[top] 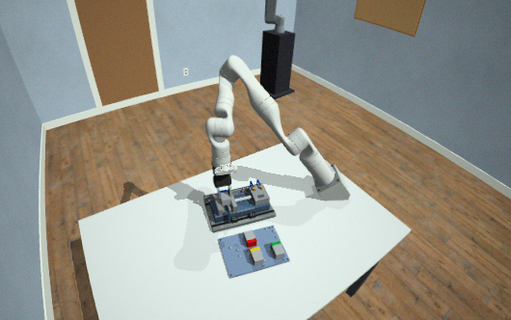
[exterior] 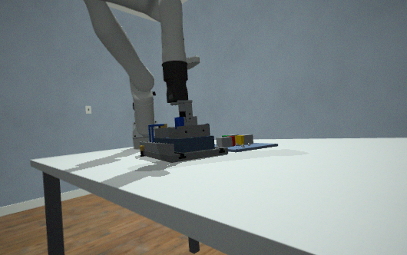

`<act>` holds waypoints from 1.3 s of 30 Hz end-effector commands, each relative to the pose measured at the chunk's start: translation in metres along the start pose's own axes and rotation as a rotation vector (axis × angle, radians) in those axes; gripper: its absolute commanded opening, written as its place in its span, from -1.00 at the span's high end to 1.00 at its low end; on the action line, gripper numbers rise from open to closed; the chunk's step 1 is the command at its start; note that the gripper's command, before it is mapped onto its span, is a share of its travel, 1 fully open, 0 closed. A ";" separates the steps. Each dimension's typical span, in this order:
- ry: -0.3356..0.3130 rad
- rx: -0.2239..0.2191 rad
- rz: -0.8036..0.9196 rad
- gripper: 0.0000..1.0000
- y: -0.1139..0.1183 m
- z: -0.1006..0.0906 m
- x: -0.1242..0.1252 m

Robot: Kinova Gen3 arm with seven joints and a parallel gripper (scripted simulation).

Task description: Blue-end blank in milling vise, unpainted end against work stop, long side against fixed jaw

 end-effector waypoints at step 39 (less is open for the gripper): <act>0.000 -0.001 0.000 1.00 0.000 0.004 0.000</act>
Point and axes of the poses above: the point where the finger pads meet when closed, its own z axis out along the fingers, its own y axis across the jaws, x = y × z, the point moved 5 cm from there along -z, back along the fingers, and after that the axes turned 13 degrees about -z, right-handed, at the moved point
